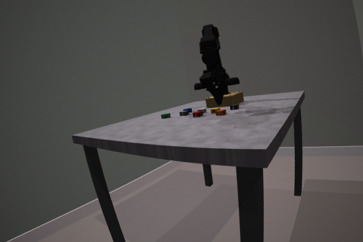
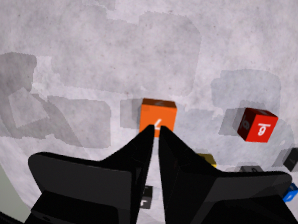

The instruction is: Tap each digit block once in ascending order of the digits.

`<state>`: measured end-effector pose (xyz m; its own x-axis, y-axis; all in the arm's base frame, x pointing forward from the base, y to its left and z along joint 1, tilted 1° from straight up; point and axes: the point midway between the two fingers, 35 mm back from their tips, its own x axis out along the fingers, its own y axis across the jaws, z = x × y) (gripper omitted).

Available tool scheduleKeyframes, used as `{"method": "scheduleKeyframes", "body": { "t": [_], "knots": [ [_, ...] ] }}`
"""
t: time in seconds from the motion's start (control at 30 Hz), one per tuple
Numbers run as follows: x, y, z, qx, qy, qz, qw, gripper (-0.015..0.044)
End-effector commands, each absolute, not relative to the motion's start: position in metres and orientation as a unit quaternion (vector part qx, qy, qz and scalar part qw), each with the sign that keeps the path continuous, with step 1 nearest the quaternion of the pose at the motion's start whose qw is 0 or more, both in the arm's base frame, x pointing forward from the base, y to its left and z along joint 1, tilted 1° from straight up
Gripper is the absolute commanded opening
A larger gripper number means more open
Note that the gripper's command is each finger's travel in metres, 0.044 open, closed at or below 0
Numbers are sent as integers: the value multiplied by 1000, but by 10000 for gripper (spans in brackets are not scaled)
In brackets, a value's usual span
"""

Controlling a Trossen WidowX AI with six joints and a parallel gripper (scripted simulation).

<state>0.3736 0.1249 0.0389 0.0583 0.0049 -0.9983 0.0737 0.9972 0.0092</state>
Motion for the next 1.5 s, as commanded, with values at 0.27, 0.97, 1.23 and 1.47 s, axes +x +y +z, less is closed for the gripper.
{"method": "scheduleKeyframes", "body": {
  "t": [0.27,0.97,1.23,1.47],
  "knots": [
    [374,124,19,28,686,-26,726,20],
    [374,125,64,28,686,-26,726,20],
    [369,124,122,28,686,-26,726,20],
    [327,91,122,27,688,-27,725,20]
  ]
}}
